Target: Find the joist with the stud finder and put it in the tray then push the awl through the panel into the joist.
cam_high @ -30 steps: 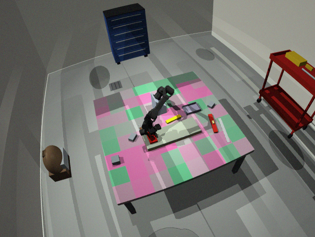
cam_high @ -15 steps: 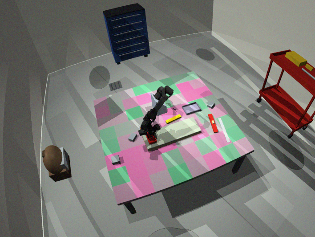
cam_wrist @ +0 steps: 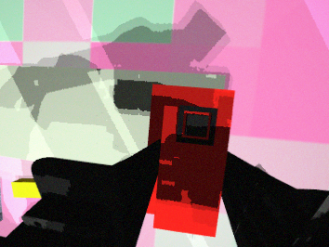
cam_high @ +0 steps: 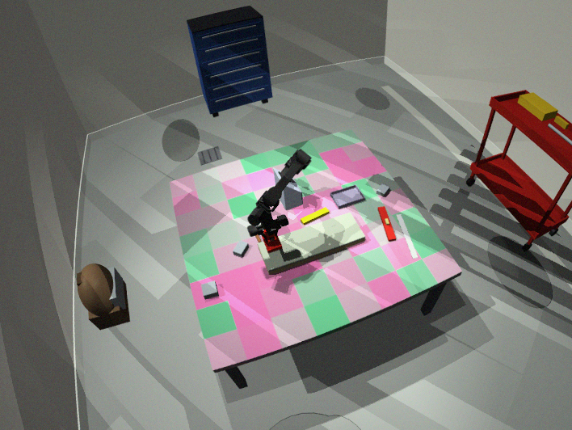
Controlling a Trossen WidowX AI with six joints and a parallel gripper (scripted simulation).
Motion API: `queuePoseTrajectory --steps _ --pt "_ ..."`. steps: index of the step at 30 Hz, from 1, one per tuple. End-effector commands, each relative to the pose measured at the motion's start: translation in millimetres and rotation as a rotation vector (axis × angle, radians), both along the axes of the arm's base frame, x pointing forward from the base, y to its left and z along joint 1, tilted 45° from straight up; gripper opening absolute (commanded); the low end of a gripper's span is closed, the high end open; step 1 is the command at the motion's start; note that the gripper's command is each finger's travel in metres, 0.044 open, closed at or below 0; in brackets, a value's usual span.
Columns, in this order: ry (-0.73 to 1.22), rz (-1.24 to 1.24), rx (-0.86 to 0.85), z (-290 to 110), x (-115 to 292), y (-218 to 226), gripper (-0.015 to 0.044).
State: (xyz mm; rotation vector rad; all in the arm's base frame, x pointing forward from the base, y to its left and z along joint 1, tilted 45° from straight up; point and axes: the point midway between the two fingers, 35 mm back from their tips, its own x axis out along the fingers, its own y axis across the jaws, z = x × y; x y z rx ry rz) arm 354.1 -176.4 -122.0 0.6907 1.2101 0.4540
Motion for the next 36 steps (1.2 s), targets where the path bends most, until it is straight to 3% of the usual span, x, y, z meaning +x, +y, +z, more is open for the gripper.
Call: queuePoseTrajectory --steps 1,10,36 --pt "-0.017 0.004 -0.016 18.0 0.3 -15.3 0.0" --pt "-0.046 0.046 -0.038 35.2 11.1 -1.3 0.0" --pt "-0.301 0.373 -0.157 161.6 48.0 134.4 0.0"
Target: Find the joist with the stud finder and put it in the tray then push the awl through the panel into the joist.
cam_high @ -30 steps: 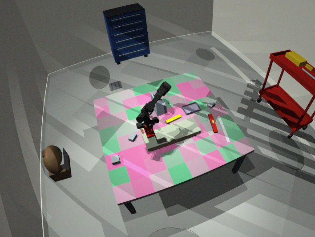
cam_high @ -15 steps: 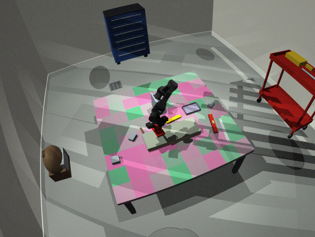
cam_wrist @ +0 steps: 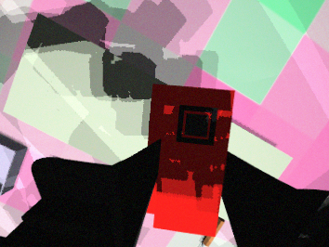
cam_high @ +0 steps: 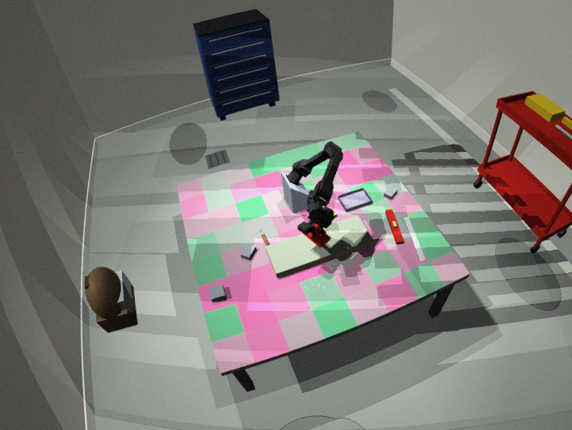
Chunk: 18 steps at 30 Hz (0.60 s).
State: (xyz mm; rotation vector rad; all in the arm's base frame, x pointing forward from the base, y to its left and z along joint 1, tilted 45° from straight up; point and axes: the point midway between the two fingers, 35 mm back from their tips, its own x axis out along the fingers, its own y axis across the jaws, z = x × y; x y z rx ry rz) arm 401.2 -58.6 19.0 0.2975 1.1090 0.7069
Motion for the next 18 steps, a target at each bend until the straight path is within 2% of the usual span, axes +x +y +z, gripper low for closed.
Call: queuePoseTrajectory --steps 1,18 --pt "-0.061 0.05 -0.016 25.1 0.4 22.3 0.0" --pt "-0.244 0.27 -0.041 95.2 -26.6 117.1 0.0"
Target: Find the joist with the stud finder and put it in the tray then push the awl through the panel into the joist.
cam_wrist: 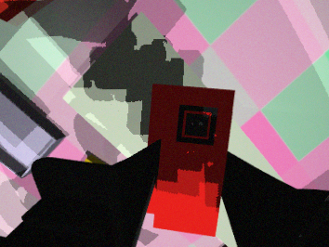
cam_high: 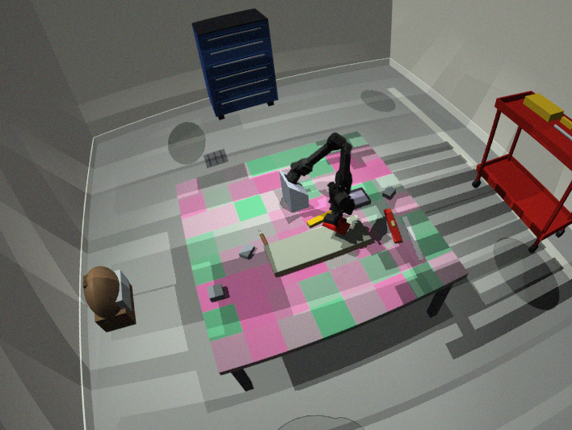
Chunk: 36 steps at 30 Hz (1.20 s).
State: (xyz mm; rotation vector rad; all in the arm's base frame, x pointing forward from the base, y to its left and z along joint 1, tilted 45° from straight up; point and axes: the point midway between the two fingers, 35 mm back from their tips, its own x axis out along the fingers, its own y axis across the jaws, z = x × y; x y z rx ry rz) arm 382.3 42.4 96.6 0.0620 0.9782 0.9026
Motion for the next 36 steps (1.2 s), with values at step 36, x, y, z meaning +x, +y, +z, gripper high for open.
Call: queuePoseTrajectory --steps 36 --pt "-0.436 0.506 0.082 116.7 -161.2 153.7 0.0"
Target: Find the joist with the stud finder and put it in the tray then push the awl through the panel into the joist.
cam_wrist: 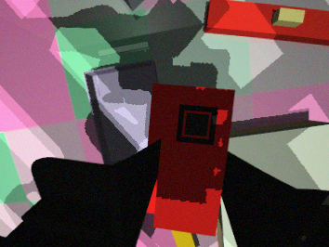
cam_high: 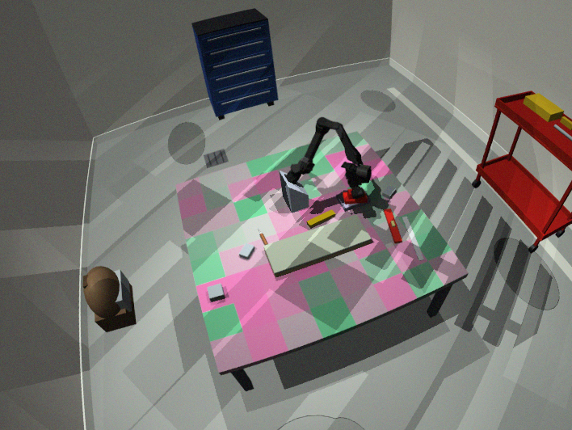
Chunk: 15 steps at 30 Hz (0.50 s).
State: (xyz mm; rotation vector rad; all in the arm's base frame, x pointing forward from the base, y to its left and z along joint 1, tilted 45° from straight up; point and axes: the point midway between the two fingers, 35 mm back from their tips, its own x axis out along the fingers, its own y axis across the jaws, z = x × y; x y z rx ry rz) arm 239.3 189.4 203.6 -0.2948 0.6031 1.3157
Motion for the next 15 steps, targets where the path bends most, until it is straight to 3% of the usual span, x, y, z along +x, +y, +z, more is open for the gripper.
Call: queuePoseTrajectory --steps 1,11,15 --pt "-0.05 0.054 0.028 11.4 -23.4 8.7 0.0" --pt "-0.143 0.187 0.08 24.9 -75.7 22.9 0.0" --pt "-0.15 0.196 0.084 25.6 -79.2 23.5 0.0"
